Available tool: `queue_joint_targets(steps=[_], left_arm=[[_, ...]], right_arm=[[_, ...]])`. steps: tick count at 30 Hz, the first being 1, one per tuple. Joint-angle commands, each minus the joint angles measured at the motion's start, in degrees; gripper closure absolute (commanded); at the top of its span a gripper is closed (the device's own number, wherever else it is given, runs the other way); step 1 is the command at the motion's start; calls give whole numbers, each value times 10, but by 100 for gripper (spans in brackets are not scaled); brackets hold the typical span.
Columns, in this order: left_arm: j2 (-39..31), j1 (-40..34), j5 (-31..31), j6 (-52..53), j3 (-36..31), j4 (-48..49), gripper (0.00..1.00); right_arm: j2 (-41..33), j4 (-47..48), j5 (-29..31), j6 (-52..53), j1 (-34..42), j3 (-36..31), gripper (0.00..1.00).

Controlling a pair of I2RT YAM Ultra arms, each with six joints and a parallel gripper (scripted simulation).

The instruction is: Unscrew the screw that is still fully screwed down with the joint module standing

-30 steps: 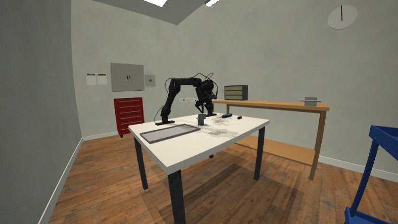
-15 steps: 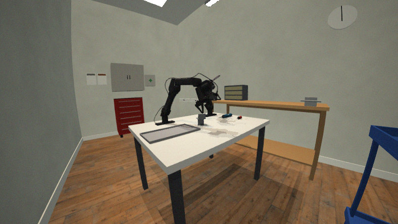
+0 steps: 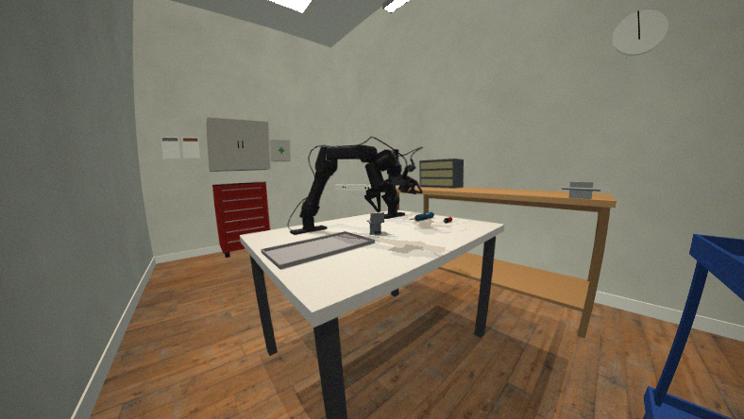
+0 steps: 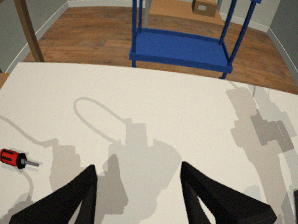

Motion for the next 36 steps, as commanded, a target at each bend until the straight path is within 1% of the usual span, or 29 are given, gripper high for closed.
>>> queue_joint_targets(steps=[1,3,8,10,14,17,20,25,27,31,34,36], left_arm=[[-13,35,34,-39,-5,-47,35],[5,59,53,-51,3,-62,35],[0,62,57,-48,6,-64,35],[-13,80,69,-69,-2,-82,35],[-14,118,96,-107,-11,-118,35],[-14,152,121,-127,-1,-139,35],[7,189,148,-144,7,-161,35],[1,192,151,-141,10,-163,35],[-11,210,165,-161,5,-181,35],[-13,247,192,-199,-2,-215,35],[-11,281,217,-221,-3,-239,35],[2,305,234,-233,-1,-255,35]], right_arm=[[-7,2,0,0,0,4,0],[-7,2,0,0,0,4,0],[-7,2,0,0,0,4,0],[-7,2,0,0,0,4,0],[-7,2,0,0,0,4,0],[-7,2,0,0,0,4,0],[-7,2,0,0,0,4,0],[-7,2,0,0,0,4,0],[-7,2,0,0,0,4,0],[-7,2,0,0,0,4,0],[-7,2,0,0,0,4,0],[-7,2,0,0,0,4,0]])
